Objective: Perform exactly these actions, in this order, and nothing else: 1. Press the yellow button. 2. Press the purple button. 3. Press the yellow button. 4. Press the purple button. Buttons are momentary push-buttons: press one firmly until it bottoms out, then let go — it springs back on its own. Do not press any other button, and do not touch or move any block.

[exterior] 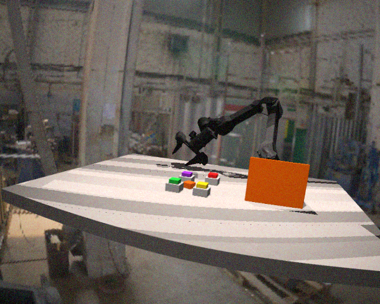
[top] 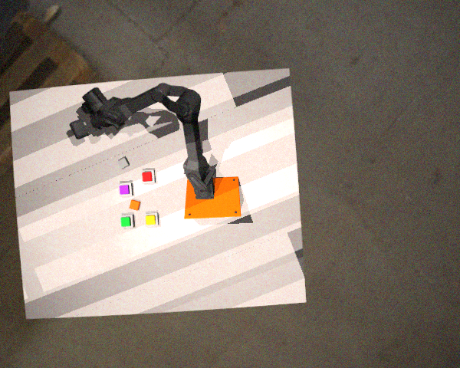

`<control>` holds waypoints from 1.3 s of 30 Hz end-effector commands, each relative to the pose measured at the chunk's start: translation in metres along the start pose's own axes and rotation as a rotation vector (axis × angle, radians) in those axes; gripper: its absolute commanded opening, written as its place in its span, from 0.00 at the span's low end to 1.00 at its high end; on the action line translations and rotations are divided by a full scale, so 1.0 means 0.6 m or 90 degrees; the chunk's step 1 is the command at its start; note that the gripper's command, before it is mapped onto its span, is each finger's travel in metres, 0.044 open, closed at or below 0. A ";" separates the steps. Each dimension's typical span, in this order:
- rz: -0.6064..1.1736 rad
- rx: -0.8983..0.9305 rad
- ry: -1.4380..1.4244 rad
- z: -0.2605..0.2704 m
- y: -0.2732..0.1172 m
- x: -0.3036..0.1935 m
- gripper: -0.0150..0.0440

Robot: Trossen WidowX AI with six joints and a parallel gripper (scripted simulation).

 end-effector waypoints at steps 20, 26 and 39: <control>0.488 -0.096 -0.370 0.208 -0.195 -0.486 0.93; 0.504 -0.173 -0.530 0.189 -0.282 -0.554 0.93; 0.459 -0.254 -0.694 0.151 -0.350 -0.597 0.84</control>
Point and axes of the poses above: the point midway between the two fingers, 35 mm back from their tips, its own y axis out along the fingers, its own z axis across the jaws, x = y × z, the point moved 1 cm from there along -y, back along the fingers, and after that the axes turned 1 degree about y, right-handed, at the moved point
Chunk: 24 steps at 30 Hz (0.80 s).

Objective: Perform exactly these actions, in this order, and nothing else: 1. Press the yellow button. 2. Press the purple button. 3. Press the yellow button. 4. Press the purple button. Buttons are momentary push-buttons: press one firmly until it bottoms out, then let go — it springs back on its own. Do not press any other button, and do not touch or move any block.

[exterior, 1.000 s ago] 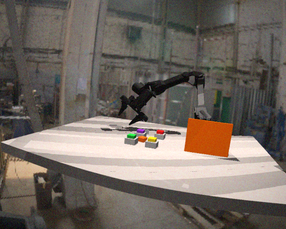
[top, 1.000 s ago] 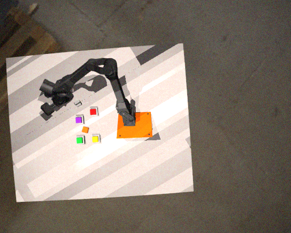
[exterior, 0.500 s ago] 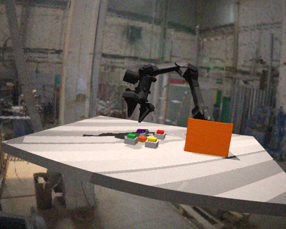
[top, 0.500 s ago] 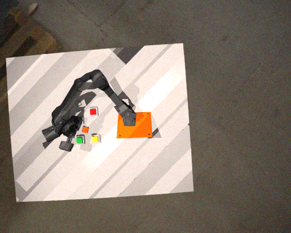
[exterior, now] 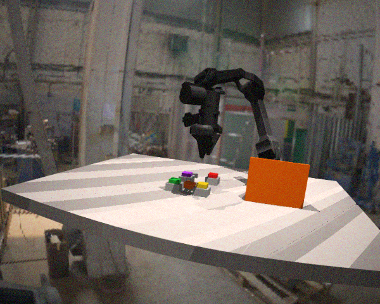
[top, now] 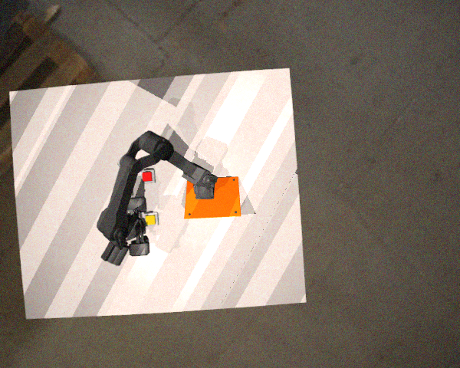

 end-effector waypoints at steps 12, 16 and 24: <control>0.001 -0.011 0.002 -0.006 0.102 0.000 0.31; 0.001 -0.011 0.002 -0.006 0.102 0.000 0.29; 0.001 -0.011 0.002 -0.005 0.112 0.000 0.29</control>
Point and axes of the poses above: the point midway between the two fingers, 35 mm back from their tips, its own y axis out along the fingers, its own z axis across the jaws, x = y × z, the point moved 1 cm from there along -y, back along the fingers, and after that the axes turned 1 degree about y, right-handed, at the moved point
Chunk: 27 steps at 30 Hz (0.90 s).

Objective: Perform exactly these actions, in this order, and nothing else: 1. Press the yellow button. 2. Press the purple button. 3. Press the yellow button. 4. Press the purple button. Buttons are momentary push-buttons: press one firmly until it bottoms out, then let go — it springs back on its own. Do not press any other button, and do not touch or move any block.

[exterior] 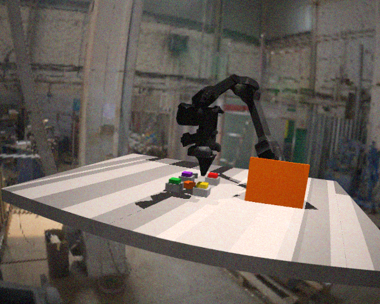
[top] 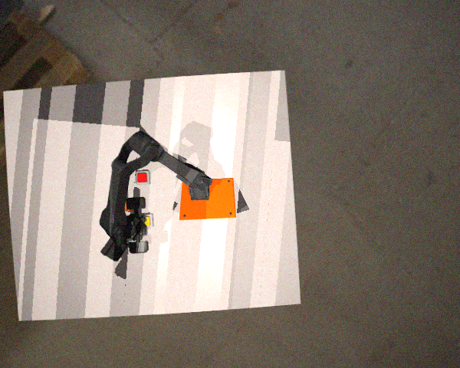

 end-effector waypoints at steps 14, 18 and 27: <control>0.000 -0.004 -0.003 -0.002 0.045 0.000 0.29; 0.000 -0.004 -0.003 -0.003 0.054 -0.001 0.29; 0.000 -0.004 -0.003 -0.003 0.054 -0.001 0.29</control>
Point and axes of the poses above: the point midway between the two fingers, 35 mm back from their tips, its own y axis out along the fingers, its own z axis across the jaws, x = y × z, the point moved 1 cm from there along -y, back along the fingers, and after that the axes turned 1 degree about y, right-handed, at the moved point
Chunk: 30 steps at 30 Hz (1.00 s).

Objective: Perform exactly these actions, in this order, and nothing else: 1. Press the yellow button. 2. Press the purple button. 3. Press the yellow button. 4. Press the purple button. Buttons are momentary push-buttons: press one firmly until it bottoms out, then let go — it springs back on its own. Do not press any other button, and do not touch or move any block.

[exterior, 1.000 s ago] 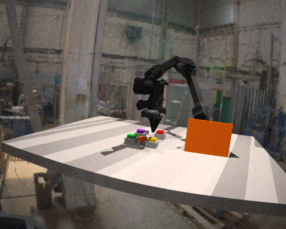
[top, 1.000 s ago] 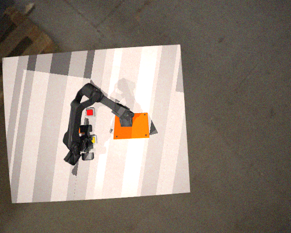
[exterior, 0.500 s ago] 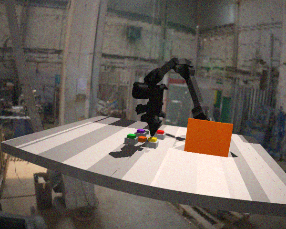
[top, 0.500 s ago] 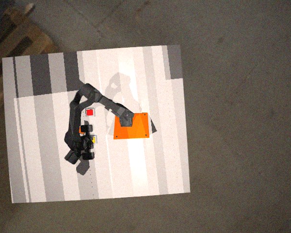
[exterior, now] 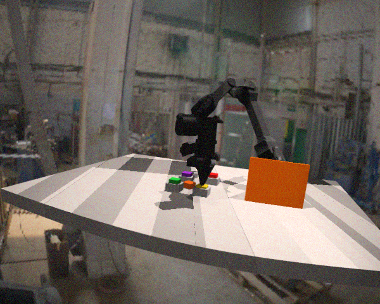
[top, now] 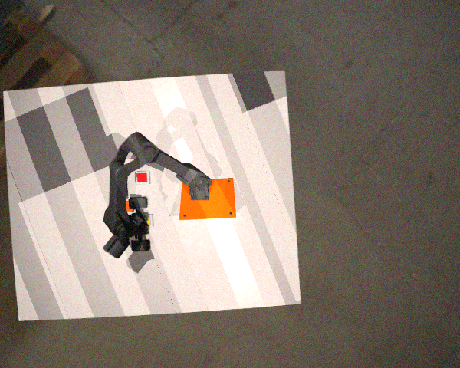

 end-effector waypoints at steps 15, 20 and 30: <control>0.000 -0.003 -0.004 -0.001 -0.054 -0.001 0.29; 0.000 -0.001 -0.004 0.002 -0.092 0.001 0.29; 0.004 0.006 0.011 -0.013 -0.158 0.014 0.29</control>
Point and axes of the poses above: the point midway between the two fingers, 35 mm back from their tips, its own y axis out along the fingers, its own z axis across the jaws, x = y × z, the point moved 1 cm from there along -y, back along the fingers, and after that the axes turned 1 degree about y, right-handed, at the moved point
